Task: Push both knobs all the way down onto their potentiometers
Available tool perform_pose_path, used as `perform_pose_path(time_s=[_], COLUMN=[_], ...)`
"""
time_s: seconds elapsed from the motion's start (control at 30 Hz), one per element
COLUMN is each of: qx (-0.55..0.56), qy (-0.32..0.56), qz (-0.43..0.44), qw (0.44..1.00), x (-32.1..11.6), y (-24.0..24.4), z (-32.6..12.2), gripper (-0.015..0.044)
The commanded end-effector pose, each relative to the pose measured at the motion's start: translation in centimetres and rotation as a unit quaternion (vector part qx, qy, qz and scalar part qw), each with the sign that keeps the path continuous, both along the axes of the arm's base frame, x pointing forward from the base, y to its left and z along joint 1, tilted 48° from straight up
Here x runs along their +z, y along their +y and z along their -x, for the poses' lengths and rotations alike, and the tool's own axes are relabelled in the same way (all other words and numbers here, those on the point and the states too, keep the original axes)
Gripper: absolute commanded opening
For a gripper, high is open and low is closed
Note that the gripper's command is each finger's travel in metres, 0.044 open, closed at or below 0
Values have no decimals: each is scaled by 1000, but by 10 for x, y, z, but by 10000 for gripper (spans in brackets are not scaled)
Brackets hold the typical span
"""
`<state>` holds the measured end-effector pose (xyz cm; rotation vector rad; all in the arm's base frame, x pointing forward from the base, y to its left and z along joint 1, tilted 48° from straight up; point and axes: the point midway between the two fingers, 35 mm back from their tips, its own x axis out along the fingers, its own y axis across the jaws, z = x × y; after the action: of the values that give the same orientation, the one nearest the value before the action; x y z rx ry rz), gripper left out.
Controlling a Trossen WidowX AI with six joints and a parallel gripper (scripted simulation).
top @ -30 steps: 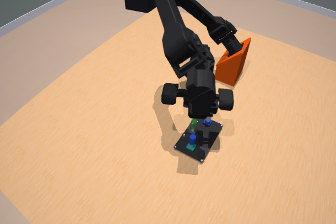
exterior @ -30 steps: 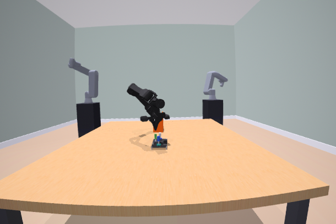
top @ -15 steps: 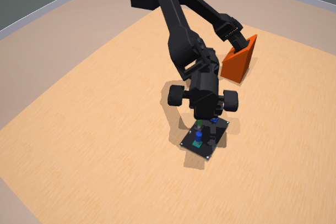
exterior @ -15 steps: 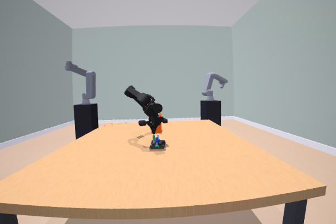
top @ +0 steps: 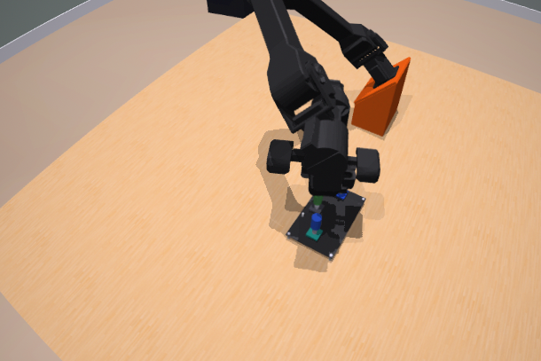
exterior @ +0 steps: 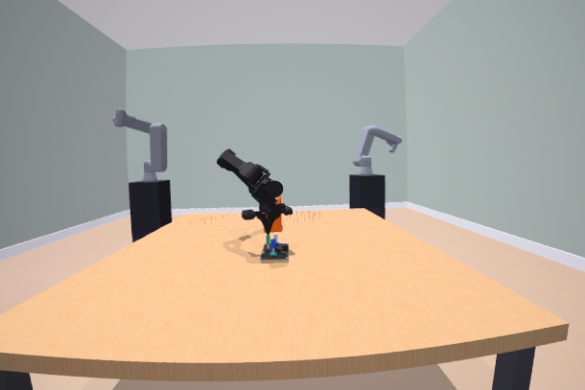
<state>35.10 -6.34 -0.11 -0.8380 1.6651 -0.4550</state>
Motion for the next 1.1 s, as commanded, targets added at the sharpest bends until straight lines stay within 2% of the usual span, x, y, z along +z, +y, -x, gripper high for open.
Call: perform_pose_path(time_s=[0.0,1.07], qx=[2,2], qy=[1,1], qz=[3,3], qw=[1000,1000], x=[-1,-4], y=[-1,-5], z=[0,0], gripper=[0,0])
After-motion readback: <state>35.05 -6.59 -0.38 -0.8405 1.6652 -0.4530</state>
